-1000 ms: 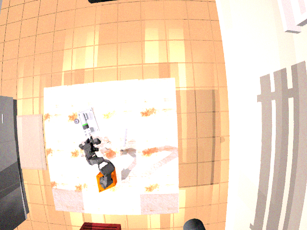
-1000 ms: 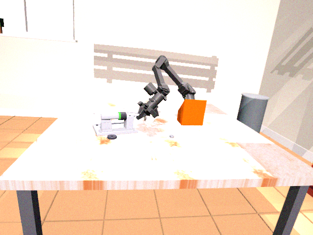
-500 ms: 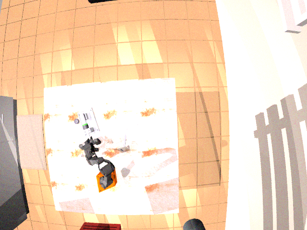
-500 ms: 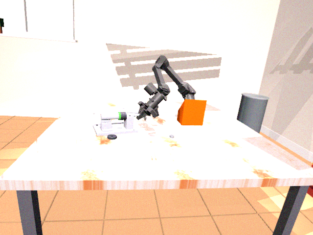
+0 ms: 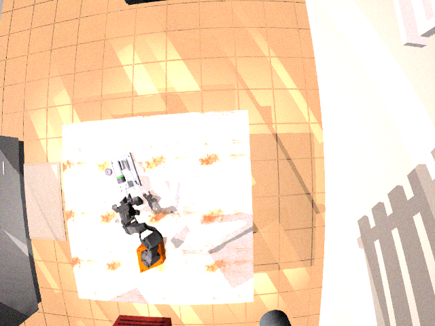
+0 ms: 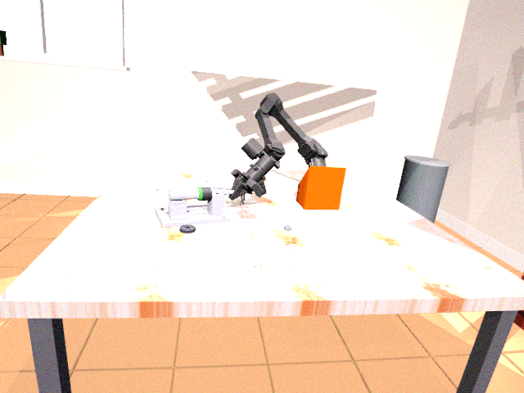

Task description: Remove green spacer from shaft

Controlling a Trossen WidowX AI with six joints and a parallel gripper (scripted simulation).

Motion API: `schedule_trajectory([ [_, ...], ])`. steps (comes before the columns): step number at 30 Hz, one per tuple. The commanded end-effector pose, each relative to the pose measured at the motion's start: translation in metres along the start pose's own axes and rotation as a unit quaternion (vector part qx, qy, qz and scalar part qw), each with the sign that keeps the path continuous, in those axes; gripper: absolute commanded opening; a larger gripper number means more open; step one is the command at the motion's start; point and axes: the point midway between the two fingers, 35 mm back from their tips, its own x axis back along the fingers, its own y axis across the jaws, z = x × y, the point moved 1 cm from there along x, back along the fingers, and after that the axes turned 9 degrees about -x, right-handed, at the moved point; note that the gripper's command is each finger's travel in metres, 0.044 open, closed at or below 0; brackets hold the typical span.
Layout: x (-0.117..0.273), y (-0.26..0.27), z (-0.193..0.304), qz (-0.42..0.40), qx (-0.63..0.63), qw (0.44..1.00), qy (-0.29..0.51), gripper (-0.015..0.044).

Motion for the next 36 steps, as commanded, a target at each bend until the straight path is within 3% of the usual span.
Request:
schedule_trajectory([
  [1, 0.0006, 0.0004, -0.0005, -0.001, -0.001, 1.000, 0.000, 0.0000],
  [36, 0.0033, 0.0008, -0.0032, -0.001, -0.001, 1.000, 0.000, 0.0000],
])
